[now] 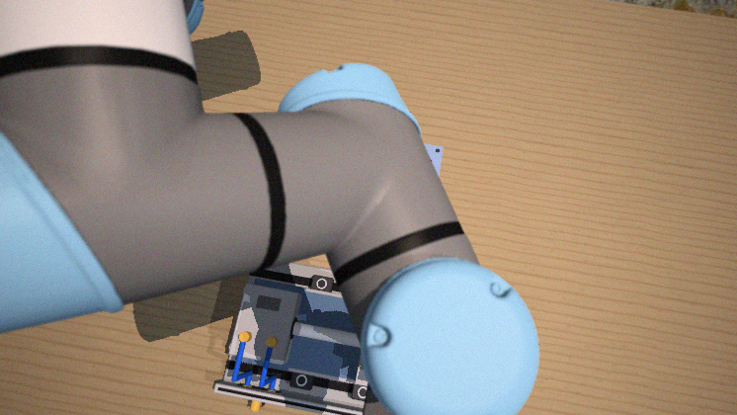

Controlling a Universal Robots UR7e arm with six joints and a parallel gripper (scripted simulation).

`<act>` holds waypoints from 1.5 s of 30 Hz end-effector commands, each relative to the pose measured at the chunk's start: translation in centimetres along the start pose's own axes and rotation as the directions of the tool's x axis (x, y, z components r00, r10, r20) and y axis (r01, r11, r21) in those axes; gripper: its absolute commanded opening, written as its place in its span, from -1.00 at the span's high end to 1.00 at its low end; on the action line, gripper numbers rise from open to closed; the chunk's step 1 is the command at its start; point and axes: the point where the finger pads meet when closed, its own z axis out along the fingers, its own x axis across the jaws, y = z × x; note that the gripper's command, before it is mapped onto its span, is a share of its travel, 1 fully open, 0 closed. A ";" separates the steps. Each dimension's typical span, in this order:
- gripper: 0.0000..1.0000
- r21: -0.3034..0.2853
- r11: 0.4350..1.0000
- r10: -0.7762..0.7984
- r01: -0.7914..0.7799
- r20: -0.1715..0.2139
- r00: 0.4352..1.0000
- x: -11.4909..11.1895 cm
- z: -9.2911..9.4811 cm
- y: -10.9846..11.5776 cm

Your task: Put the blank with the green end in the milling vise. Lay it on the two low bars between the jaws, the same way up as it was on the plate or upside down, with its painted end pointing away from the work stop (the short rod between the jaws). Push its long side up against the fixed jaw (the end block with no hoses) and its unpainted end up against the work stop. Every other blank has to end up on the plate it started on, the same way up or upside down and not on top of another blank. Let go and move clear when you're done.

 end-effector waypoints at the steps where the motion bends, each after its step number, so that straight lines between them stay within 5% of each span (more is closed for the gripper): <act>1: 1.00 0.001 1.000 0.000 0.000 0.001 1.000 0.0 -0.1 0.0; 18: 1.00 0.001 1.000 0.000 0.000 0.001 1.000 0.1 -0.1 0.1; 23: 1.00 0.001 1.000 0.000 0.000 0.001 1.000 0.2 2.9 0.2; 45: 1.00 0.001 1.000 0.000 0.000 0.001 1.000 0.2 2.9 0.2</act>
